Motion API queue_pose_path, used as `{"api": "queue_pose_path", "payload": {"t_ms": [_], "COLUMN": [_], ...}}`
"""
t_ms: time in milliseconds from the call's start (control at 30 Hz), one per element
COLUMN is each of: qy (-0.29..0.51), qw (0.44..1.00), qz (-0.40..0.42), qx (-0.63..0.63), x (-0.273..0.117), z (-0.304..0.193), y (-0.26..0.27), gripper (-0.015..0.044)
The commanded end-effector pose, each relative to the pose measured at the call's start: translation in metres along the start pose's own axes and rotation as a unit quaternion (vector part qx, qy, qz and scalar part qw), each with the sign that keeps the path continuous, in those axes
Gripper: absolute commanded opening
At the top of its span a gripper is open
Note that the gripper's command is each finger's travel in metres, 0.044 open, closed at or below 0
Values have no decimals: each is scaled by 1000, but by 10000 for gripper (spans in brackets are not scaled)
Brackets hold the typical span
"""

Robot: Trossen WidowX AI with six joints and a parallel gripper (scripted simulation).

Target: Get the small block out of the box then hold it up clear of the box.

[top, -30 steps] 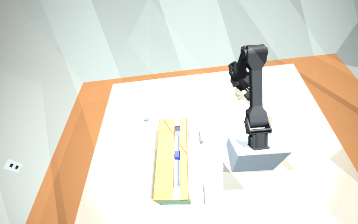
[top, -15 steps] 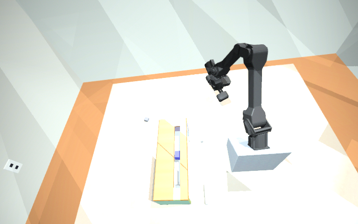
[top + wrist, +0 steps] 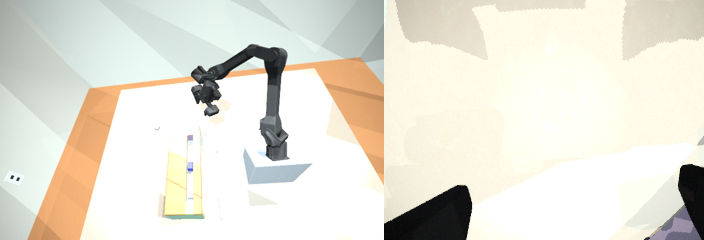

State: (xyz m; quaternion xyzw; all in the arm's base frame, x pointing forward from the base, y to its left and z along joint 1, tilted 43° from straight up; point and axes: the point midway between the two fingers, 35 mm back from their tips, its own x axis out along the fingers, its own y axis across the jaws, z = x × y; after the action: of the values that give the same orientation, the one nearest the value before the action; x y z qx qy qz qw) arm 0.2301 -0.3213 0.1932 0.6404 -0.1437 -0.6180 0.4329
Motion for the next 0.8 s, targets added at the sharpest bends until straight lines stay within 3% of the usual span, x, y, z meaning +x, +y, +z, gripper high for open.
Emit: {"api": "queue_pose_path", "payload": {"t_ms": [0,200,400,600,767], "qy": [58,115,116,96,92], "qw": [998,990,947,860,849], "qz": [-14,-50,-144,-212,-218], "qx": [-18,-68,-262,-453,-473], "x": [-21,-46,-53,-70,-72], "z": [-49,-105,-146,-157,-157], "y": [-12,-44,-133,-215,-223], "gripper": [400,400,400,400,400]}}
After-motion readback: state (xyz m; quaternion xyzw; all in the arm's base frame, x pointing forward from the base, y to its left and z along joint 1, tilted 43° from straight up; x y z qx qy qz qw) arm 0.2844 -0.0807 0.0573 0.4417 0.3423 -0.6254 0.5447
